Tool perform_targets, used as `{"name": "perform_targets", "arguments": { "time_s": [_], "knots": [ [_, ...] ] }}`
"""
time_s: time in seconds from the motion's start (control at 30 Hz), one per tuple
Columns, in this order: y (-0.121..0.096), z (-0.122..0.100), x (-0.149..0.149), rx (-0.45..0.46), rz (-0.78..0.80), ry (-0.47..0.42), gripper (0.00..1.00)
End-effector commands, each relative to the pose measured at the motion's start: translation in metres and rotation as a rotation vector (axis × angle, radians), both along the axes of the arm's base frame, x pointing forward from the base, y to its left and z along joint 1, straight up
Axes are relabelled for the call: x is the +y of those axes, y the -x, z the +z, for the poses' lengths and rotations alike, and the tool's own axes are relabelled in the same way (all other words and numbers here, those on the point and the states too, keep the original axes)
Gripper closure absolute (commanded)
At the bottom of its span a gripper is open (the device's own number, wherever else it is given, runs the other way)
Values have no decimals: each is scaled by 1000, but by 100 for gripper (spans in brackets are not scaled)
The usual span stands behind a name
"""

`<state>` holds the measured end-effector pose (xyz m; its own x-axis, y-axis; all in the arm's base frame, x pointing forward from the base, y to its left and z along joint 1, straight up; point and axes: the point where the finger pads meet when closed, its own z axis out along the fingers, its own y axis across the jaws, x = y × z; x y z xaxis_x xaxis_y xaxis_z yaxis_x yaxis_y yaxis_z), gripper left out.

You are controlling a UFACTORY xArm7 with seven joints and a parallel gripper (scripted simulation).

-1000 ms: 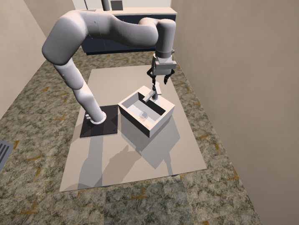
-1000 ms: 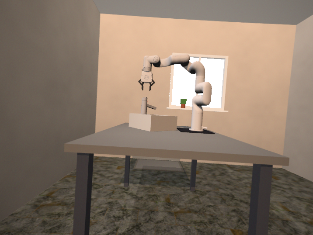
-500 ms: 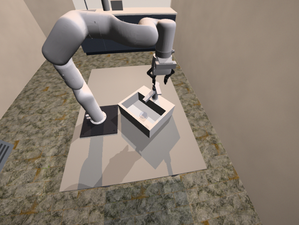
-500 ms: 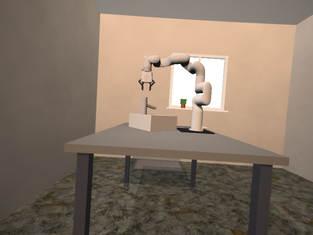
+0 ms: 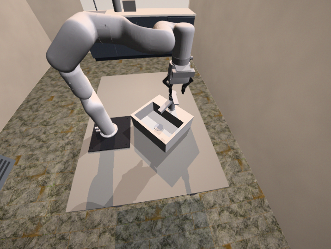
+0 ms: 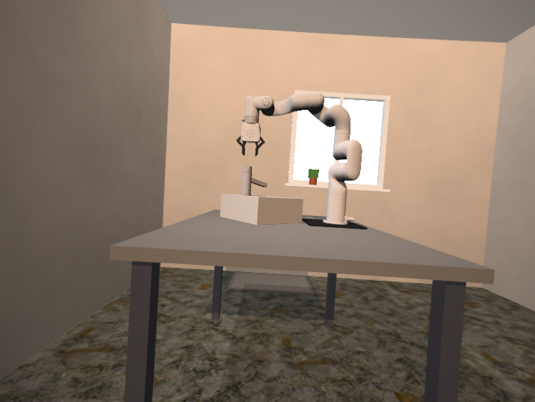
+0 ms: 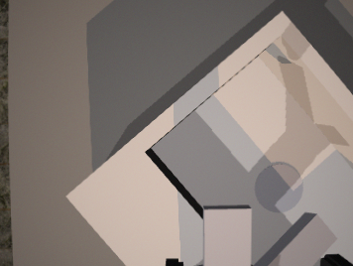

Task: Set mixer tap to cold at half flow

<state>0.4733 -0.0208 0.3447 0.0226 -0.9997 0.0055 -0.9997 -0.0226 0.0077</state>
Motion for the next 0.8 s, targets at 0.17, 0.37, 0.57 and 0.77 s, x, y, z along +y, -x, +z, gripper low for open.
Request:
{"name": "perform_targets", "arguments": {
  "time_s": [0.17, 0.37, 0.57, 0.77],
  "knots": [
    [-1, -8, 0, -4, 0, 0, 34],
    [-1, -15, 0, -4, 0, 0, 34],
    [-1, -25, -1, -4, 0, 0, 34],
    [-1, -34, -1, -4, 0, 0, 34]
  ]
}}
